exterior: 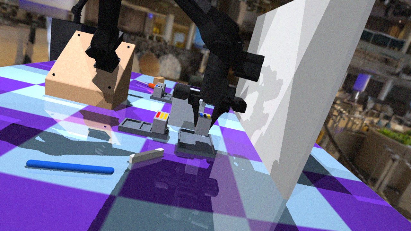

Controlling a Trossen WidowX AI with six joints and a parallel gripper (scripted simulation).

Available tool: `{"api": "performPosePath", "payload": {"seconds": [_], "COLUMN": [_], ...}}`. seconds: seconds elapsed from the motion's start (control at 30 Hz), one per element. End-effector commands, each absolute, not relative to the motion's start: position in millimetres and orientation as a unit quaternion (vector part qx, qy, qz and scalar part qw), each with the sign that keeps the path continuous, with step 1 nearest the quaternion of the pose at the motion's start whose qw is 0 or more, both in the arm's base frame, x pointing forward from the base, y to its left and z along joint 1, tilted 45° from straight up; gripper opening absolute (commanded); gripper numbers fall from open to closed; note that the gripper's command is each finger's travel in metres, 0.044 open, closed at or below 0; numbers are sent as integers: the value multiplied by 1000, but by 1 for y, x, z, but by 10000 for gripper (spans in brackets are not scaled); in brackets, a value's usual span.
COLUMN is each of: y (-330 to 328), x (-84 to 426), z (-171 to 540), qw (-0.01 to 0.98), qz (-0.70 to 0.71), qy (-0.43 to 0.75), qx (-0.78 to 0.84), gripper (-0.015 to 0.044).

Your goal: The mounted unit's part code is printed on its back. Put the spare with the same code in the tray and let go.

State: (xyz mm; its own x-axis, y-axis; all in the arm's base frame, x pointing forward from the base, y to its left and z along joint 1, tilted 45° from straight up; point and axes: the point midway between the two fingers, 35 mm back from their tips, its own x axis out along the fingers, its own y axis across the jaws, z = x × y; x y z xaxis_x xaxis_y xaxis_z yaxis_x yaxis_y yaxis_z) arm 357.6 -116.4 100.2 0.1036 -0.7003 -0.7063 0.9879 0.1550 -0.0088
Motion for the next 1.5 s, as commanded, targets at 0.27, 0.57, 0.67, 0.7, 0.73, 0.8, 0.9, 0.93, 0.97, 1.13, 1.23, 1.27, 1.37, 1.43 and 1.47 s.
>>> {"api": "performPosePath", "payload": {"seconds": [0.27,0.57,0.67,0.7,0.73,0.8,0.9,0.93,0.97,1.13,1.23,1.27,1.37,1.43,1.47], "y": [-124,-130,-132,-133,-134,-135,-135,-135,-135,-135,-135,-135,-135,-133,-127], "x": [355,354,354,354,354,353,355,355,355,355,355,355,355,355,355], "z": [91,85,84,83,82,81,84,84,84,84,84,84,84,86,91], "qw": [701,701,701,701,702,702,702,702,702,702,702,702,702,702,701], "qz": [-602,-602,-602,-602,-602,-603,-603,-603,-603,-603,-603,-603,-603,-603,-603], "qy": [296,295,295,295,295,295,291,291,291,291,291,291,291,291,292], "qx": [243,242,241,241,241,241,242,242,242,242,242,242,242,243,243], "gripper": [0,0,0,0,0,0,26,53,79,210,289,315,394,440,440]}}
